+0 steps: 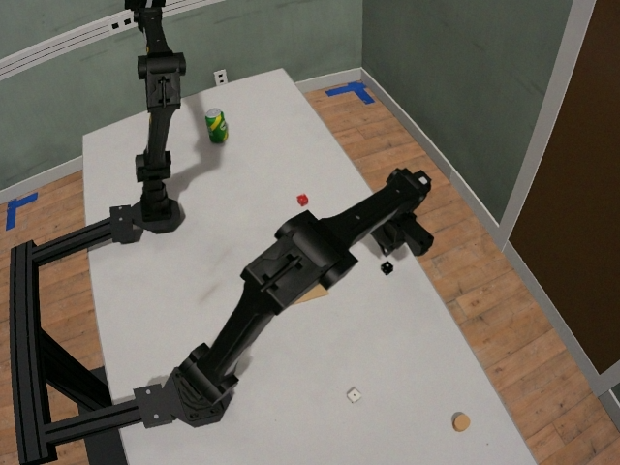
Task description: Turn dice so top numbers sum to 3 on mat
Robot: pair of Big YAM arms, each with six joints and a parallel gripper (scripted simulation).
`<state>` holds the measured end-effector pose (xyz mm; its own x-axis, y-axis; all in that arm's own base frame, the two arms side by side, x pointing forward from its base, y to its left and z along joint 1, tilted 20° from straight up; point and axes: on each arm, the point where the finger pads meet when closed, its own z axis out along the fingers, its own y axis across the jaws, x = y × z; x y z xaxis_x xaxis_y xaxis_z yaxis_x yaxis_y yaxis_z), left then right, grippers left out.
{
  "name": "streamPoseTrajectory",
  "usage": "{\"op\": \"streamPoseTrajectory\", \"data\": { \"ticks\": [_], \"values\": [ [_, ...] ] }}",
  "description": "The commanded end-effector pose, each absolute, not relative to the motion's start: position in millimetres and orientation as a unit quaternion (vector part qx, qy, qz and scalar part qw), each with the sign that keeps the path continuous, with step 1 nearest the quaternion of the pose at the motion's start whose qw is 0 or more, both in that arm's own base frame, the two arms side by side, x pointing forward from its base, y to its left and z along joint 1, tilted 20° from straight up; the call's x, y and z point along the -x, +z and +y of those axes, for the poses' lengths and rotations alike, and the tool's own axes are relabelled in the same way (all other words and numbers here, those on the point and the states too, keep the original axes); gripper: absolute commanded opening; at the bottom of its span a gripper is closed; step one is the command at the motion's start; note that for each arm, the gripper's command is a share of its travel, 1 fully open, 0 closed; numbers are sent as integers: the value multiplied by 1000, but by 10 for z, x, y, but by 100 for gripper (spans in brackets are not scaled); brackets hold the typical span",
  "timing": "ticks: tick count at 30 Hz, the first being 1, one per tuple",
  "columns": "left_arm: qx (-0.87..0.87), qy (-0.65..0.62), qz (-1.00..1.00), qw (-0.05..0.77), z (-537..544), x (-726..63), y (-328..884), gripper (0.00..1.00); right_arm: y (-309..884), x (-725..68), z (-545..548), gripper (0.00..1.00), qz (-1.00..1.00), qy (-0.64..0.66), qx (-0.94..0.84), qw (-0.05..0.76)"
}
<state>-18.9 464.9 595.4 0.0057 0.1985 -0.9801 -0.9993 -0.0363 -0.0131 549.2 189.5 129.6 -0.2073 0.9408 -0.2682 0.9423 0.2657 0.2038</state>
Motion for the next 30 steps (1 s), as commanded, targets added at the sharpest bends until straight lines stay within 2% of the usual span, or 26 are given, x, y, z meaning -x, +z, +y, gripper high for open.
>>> {"op": "streamPoseTrajectory", "data": {
  "ticks": [1,30],
  "values": [
    [459,563,434,533,4585,250,5987,100,1187,-5564,1822,39,767,-1,-619,170],
    [459,563,434,533,4585,250,5987,100,846,-5637,1748,39,771,-3,-614,169]
  ]
}}
